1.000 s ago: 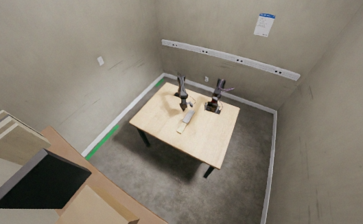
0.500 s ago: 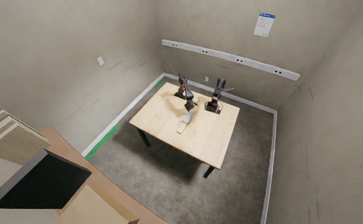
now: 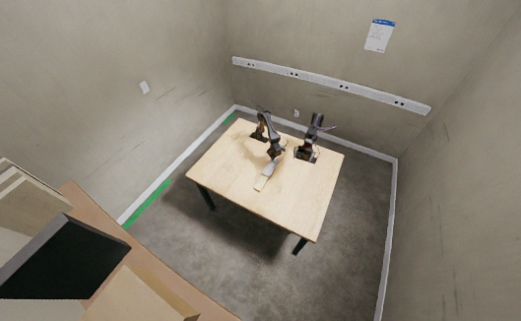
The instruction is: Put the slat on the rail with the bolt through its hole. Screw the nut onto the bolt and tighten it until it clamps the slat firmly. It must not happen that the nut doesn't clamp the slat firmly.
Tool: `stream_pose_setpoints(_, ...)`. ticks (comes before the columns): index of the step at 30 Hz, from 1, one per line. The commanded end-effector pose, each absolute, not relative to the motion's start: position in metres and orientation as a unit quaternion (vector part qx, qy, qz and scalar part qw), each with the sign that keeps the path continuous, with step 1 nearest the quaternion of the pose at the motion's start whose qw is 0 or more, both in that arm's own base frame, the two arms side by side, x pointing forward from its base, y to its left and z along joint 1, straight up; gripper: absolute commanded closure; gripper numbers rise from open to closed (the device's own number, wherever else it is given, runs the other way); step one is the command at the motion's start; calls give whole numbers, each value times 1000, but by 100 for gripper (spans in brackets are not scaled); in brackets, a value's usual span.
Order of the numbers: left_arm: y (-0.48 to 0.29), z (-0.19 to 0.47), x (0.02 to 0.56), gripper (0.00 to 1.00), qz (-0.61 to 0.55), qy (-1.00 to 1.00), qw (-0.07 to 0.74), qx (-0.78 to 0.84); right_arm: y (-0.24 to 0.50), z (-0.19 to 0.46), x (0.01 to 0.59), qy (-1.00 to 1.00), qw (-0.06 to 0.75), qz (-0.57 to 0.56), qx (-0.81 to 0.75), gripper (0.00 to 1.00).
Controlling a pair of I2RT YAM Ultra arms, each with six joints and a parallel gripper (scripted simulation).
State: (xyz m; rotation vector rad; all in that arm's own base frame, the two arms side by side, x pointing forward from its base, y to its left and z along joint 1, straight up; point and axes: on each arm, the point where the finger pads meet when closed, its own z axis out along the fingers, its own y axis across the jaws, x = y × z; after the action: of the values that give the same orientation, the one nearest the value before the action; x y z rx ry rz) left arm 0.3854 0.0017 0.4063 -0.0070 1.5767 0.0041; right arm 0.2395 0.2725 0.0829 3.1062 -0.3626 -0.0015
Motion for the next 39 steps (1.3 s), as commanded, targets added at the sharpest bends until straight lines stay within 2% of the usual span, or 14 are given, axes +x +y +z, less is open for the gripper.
stream_pose_setpoints(1, 1, 412, 381, 0, 0, 703, 711, 0, 276, 96, 242, -115, -4, 3, 993, 88)
stream_pose_setpoints(39, 1, 412, 381, 0, 0, 703, 711, 0, 287, 96, 223, -111, -4, 2, 994, 88)
